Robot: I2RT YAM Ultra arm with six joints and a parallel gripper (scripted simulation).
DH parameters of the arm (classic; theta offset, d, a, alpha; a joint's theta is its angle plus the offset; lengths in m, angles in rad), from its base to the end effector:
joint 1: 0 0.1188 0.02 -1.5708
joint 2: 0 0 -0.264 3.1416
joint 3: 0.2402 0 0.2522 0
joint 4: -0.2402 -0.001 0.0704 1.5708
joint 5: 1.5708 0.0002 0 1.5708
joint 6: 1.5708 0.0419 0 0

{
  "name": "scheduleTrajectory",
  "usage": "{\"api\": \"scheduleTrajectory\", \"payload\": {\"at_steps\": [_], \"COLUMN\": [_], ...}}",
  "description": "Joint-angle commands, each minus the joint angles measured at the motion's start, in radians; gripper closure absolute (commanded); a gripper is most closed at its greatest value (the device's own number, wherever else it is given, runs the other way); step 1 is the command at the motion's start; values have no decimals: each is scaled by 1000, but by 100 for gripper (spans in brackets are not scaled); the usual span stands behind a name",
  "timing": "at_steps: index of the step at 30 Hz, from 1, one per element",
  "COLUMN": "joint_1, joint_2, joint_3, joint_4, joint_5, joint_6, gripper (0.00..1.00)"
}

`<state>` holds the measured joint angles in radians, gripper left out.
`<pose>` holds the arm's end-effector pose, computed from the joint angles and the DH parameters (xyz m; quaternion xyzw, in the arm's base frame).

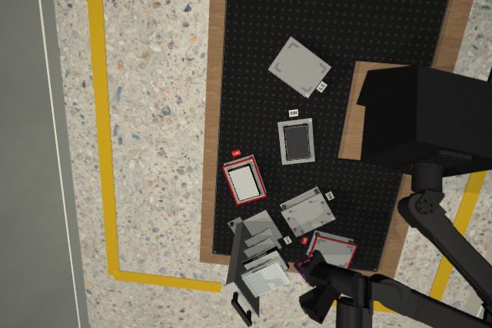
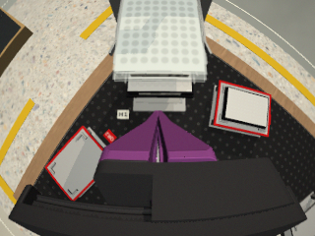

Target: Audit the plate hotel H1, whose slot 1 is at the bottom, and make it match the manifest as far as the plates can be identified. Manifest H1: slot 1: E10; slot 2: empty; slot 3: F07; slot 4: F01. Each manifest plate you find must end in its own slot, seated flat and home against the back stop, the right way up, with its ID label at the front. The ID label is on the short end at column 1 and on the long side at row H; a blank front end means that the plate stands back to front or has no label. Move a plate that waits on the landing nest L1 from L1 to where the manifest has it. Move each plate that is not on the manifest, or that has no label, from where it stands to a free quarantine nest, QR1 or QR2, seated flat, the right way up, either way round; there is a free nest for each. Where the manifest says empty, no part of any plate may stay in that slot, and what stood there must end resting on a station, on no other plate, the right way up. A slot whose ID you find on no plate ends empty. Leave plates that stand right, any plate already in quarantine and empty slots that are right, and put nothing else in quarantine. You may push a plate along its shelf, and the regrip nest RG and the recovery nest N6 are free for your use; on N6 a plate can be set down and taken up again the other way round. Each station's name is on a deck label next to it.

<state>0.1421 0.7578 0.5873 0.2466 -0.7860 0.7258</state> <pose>0.1734 0.0558 0.3252 -0.0884 0.6821 0.5211 0.5053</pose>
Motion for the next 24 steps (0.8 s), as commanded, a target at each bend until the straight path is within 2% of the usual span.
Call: {"api": "scheduleTrajectory", "payload": {"at_steps": [1, 24], "joint_1": [-17, -69], "joint_2": [-26, -181], "joint_3": [-11, -116], "joint_4": [-7, -53], "joint_5": [-2, -55], "joint_6": [1, 7], "gripper": [100, 100]}}
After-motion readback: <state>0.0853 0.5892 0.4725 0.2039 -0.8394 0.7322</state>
